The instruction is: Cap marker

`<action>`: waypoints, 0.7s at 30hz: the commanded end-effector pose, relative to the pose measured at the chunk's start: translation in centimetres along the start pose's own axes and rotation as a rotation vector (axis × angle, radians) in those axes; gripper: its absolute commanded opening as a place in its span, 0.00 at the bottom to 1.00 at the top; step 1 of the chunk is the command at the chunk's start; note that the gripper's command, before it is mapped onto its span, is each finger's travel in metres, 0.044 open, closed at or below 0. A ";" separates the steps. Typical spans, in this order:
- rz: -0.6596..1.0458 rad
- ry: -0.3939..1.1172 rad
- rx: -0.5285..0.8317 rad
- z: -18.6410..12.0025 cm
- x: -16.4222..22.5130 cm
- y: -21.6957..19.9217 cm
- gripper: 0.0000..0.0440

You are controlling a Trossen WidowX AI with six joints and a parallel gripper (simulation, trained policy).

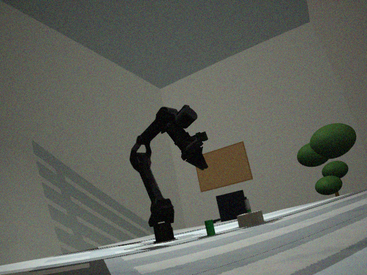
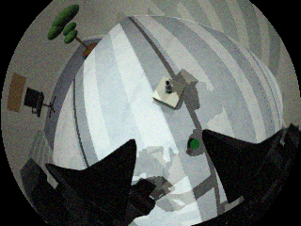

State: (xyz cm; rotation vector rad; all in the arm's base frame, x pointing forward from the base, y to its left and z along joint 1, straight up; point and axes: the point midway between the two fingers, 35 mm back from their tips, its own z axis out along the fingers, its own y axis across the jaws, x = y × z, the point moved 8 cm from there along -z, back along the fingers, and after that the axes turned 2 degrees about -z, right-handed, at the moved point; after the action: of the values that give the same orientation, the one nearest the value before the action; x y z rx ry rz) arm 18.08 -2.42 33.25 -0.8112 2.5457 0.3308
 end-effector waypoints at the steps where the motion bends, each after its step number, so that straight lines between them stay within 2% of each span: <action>1: 0.004 0.026 0.001 0.2 0.1 -0.6 0.72; 21: 0.036 0.172 -0.011 2.2 0.9 -4.7 0.72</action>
State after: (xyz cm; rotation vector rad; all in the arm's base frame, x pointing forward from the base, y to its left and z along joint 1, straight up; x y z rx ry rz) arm 20.77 -5.52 30.73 -0.8233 2.7071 0.3065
